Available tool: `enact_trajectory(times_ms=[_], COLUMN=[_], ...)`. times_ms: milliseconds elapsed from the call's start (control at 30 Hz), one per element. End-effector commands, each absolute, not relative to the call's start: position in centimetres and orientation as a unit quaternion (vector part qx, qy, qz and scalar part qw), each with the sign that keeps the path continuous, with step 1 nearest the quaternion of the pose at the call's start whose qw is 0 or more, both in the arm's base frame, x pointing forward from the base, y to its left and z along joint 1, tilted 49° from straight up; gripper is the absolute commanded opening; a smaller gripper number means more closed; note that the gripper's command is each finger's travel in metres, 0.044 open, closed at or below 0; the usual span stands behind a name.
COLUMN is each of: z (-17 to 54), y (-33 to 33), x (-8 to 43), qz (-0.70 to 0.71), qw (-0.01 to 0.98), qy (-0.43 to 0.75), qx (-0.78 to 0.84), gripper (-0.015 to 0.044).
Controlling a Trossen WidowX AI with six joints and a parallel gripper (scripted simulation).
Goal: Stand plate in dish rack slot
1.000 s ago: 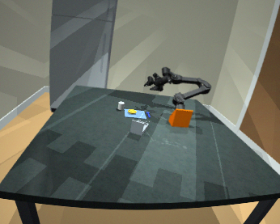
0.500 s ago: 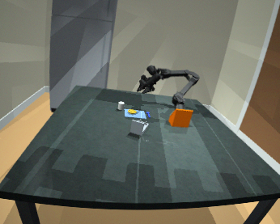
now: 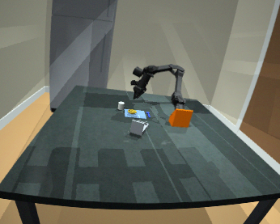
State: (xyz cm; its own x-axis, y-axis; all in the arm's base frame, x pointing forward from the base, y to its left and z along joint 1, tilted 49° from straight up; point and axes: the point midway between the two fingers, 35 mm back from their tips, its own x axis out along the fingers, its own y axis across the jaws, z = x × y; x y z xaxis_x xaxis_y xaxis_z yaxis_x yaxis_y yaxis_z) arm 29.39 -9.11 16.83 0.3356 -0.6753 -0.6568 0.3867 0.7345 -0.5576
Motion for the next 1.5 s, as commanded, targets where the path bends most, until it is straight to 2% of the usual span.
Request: enact_trajectory(times_ms=[0, 433, 1467], z=[15.1, 9.6, 6.6], y=[-8.2, -5.6, -8.8], x=[30.5, 32.4, 32.6], qz=[-0.324, -0.298, -0.298], qw=[0.769, 0.656, 0.655], qy=[0.52, 0.63, 0.631], qx=[-0.185, -0.289, -0.29], gripper=[0.04, 0.04, 0.04])
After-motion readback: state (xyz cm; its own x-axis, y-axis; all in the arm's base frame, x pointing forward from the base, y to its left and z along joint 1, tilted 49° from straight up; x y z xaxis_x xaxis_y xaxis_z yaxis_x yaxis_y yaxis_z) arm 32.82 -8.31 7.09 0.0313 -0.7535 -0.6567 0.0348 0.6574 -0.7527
